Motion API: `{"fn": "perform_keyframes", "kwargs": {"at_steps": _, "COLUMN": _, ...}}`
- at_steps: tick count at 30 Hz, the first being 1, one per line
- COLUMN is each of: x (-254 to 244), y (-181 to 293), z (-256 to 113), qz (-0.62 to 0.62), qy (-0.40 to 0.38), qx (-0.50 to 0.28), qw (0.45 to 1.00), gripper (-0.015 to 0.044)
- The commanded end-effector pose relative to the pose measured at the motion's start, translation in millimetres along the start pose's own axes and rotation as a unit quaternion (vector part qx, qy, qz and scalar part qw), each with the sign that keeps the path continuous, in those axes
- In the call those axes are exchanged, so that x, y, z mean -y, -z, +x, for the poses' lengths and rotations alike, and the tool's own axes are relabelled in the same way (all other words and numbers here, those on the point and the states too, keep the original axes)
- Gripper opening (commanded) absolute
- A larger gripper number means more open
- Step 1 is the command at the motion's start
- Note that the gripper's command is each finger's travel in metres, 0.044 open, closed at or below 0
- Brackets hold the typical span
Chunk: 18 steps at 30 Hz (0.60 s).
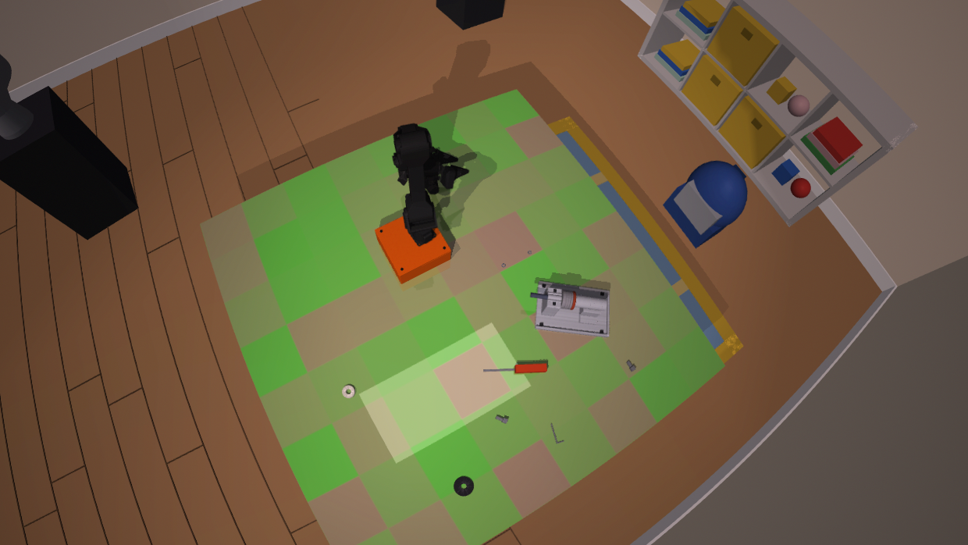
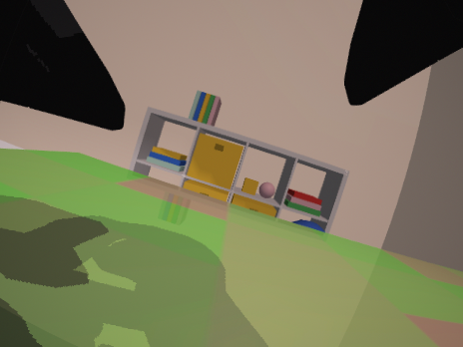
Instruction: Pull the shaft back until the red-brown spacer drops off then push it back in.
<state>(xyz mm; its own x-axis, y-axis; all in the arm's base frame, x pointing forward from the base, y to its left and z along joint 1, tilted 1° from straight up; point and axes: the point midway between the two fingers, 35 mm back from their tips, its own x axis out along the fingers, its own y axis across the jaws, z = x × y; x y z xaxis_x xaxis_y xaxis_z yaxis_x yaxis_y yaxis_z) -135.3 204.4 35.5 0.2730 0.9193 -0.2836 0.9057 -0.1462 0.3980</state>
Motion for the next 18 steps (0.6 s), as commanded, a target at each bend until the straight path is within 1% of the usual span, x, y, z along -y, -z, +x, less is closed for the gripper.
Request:
{"fn": "perform_keyframes", "kwargs": {"at_steps": 1, "x": -0.8, "y": 1.0, "z": 1.3, "qz": 0.003, "qy": -0.003, "qx": 0.001, "qw": 1.0, "gripper": 0.0426}}
{"fn": "perform_keyframes", "kwargs": {"at_steps": 2, "x": -3.4, "y": 3.8, "z": 5.2, "qz": 0.011, "qy": -0.012, "qx": 0.006, "qw": 1.0, "gripper": 0.044}}
{"fn": "perform_keyframes", "kwargs": {"at_steps": 6, "x": -16.4, "y": 4.6, "z": 26.0, "qz": 0.113, "qy": -0.047, "qx": 0.042, "qw": 0.992, "gripper": 0.044}}
{"fn": "perform_keyframes", "kwargs": {"at_steps": 11, "x": -29.5, "y": -6.8, "z": 47.1, "qz": 0.273, "qy": -0.083, "qx": 0.084, "qw": 0.955, "gripper": 0.044}}
{"fn": "perform_keyframes", "kwargs": {"at_steps": 14, "x": -45.0, "y": -18.8, "z": 68.0, "qz": 0.443, "qy": -0.13, "qx": 0.114, "qw": 0.88, "gripper": 0.044}}
{"fn": "perform_keyframes", "kwargs": {"at_steps": 16, "x": -56.3, "y": -26.8, "z": 80.8, "qz": 0.55, "qy": -0.164, "qx": 0.124, "qw": 0.81, "gripper": 0.044}}
{"fn": "perform_keyframes", "kwargs": {"at_steps": 18, "x": -68.1, "y": -34.6, "z": 92.7, "qz": 0.647, "qy": -0.199, "qx": 0.127, "qw": 0.725, "gripper": 0.044}}
